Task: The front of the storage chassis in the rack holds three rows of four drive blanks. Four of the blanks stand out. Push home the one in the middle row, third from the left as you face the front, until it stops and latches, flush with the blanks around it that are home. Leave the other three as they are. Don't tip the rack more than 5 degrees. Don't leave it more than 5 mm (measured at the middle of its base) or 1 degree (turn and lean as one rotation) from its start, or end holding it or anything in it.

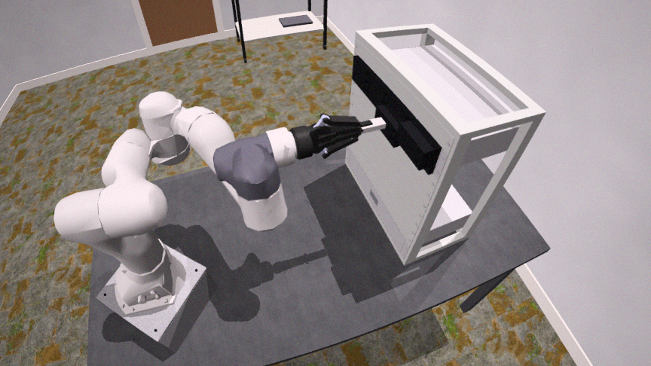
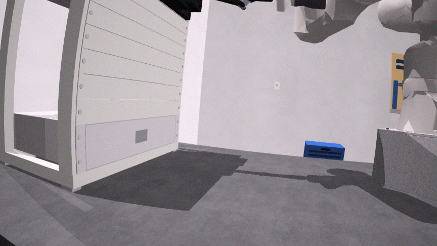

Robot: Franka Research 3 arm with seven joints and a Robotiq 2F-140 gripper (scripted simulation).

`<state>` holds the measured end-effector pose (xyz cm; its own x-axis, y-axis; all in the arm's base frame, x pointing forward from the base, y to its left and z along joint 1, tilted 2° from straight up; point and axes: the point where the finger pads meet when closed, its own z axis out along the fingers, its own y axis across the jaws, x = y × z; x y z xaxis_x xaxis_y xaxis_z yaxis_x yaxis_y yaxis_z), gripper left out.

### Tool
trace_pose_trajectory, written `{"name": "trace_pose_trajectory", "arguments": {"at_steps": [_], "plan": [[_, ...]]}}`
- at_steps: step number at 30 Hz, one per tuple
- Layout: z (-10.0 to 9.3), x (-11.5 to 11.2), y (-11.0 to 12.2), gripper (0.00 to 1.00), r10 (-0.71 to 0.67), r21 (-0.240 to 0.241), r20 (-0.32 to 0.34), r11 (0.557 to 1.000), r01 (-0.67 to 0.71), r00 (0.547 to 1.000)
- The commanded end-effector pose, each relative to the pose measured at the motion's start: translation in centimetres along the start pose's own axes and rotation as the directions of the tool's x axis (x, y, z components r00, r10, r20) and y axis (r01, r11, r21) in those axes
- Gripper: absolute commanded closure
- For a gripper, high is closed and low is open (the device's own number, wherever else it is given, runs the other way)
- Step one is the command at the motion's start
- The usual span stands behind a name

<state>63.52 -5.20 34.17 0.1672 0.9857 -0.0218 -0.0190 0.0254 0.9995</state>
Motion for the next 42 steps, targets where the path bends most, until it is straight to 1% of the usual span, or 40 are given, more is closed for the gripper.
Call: {"name": "trace_pose_trajectory", "arguments": {"at_steps": [1,22,30,42], "plan": [[0.0,0.1,0.0,1.00,0.000,0.001,0.000,1.000,0.000,1.000],[0.0,0.1,0.0,1.00,0.000,0.001,0.000,1.000,0.000,1.000],[1.0,0.2,0.0,1.00,0.000,0.001,0.000,1.000,0.000,1.000],[1.1,0.2,0.0,1.00,0.000,0.001,0.000,1.000,0.000,1.000]]}}
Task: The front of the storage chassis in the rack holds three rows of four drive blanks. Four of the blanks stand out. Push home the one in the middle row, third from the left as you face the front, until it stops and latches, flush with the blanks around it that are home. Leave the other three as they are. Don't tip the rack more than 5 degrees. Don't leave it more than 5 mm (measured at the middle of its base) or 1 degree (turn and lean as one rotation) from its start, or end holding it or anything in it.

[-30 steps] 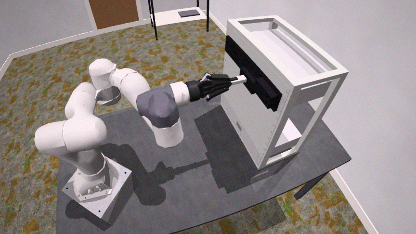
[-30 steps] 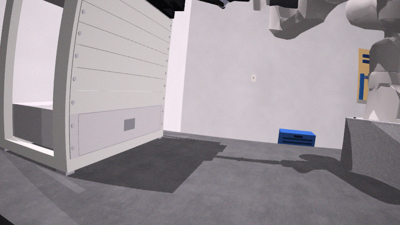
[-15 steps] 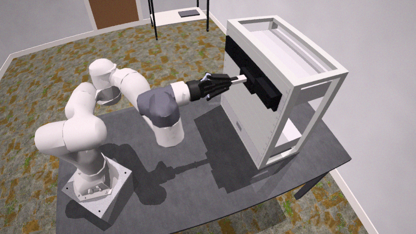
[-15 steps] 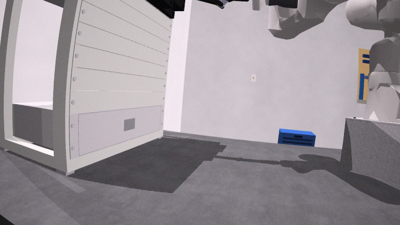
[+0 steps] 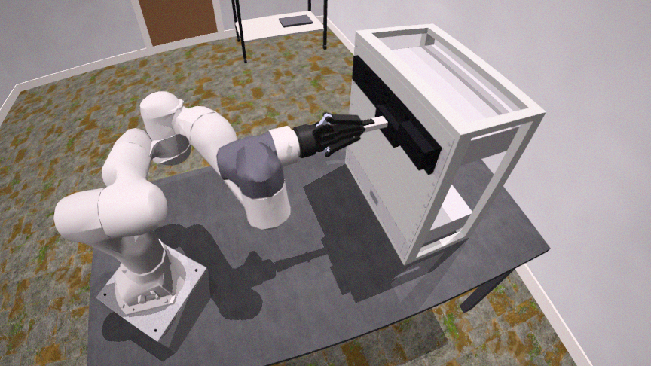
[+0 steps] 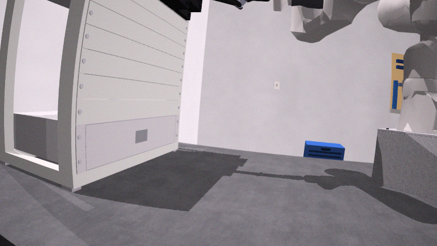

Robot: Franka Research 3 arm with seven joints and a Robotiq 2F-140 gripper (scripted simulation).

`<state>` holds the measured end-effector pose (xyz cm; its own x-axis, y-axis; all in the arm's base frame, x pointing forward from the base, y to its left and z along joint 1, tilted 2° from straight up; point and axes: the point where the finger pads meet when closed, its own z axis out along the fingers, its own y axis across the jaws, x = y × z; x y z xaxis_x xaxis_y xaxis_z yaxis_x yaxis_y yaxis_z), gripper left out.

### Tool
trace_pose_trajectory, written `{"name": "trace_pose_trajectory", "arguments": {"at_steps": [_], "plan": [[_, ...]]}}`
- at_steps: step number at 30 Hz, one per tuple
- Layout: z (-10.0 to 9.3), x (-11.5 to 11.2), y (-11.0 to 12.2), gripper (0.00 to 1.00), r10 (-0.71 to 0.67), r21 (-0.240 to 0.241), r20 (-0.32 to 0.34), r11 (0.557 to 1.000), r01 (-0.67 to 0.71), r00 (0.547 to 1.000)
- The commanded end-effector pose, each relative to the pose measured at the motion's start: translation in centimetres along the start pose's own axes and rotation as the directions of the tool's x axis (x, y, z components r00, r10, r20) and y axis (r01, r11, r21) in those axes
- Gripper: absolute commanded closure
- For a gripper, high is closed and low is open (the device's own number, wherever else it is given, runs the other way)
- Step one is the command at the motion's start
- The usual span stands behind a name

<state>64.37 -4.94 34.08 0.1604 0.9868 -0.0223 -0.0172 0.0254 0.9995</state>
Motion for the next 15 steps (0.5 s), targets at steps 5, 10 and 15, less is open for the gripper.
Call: {"name": "trace_pose_trajectory", "arguments": {"at_steps": [5,10,15], "plan": [[0.97,-0.49,0.14,1.00,0.000,-0.001,0.007,1.000,0.000,1.000],[1.22,-0.57,0.16,1.00,0.000,-0.001,0.007,1.000,0.000,1.000],[1.23,-0.58,0.16,1.00,0.000,-0.001,0.007,1.000,0.000,1.000]]}}
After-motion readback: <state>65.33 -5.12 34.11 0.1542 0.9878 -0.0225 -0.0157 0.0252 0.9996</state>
